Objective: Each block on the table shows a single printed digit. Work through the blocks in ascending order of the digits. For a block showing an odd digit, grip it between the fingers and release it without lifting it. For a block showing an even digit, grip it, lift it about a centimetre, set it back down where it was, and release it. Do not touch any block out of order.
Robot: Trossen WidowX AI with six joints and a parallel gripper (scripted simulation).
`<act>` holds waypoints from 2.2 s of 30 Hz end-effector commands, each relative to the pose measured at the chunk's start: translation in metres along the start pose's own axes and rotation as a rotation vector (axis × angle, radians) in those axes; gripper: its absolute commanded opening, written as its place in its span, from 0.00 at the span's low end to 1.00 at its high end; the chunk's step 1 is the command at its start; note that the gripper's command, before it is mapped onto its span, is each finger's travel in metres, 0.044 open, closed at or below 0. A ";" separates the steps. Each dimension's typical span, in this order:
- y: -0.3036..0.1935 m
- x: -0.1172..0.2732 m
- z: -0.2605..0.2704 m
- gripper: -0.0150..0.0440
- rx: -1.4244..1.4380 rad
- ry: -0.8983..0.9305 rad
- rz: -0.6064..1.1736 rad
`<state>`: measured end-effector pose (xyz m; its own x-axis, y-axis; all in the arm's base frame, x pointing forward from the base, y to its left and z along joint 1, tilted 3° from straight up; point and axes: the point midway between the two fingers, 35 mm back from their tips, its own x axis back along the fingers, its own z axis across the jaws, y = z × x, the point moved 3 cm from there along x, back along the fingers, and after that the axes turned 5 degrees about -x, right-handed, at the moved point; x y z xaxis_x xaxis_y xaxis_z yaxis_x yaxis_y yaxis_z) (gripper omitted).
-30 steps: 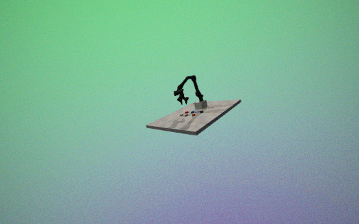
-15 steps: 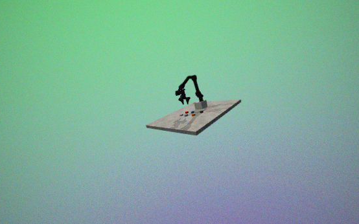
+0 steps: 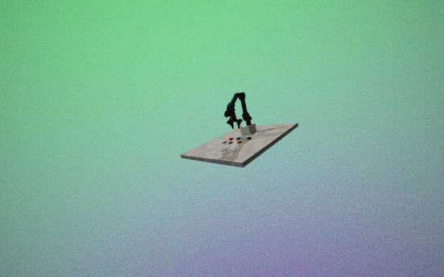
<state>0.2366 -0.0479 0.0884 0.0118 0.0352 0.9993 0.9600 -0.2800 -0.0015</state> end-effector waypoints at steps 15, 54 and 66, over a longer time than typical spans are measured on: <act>-0.001 -0.001 0.010 0.93 -0.004 0.002 0.004; 0.011 0.004 0.142 0.93 -0.004 0.014 0.004; 0.094 0.001 0.107 0.93 -0.004 0.010 -0.003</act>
<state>0.3494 0.0316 0.0844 0.0104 0.0244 0.9996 0.9540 -0.2998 -0.0026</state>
